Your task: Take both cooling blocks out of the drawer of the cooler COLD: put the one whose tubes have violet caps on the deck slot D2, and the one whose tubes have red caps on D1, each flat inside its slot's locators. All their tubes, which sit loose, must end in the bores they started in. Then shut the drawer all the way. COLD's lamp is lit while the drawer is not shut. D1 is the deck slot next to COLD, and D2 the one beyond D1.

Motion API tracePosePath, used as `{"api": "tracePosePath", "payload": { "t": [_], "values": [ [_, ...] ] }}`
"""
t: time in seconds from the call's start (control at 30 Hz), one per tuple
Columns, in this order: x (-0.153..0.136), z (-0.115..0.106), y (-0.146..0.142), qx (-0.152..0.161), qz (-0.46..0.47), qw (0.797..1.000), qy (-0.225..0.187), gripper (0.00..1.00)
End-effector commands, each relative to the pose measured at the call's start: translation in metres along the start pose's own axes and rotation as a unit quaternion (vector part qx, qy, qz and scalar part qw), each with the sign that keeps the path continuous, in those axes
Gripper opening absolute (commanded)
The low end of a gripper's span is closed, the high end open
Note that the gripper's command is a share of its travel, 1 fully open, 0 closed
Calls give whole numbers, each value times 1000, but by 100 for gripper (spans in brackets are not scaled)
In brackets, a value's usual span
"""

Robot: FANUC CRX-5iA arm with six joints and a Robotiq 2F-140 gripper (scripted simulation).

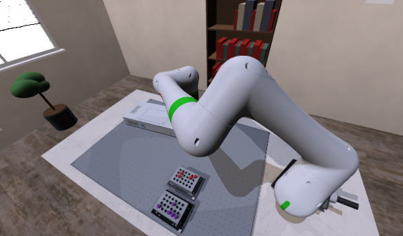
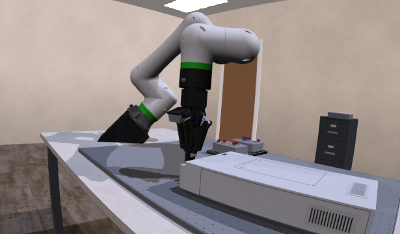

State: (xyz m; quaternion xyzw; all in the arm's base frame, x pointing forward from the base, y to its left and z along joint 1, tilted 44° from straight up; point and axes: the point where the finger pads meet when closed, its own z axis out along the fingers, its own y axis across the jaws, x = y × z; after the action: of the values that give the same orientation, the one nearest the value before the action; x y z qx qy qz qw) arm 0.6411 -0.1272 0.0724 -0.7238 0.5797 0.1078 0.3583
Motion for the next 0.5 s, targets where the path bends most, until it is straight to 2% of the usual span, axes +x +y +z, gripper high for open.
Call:
{"api": "tracePosePath", "payload": {
  "t": [0.0,0.47],
  "values": [
    [0,-1,3,1,0,1000,1,10],
    [0,-1,19,1,0,1000,1,10]
  ]
}}
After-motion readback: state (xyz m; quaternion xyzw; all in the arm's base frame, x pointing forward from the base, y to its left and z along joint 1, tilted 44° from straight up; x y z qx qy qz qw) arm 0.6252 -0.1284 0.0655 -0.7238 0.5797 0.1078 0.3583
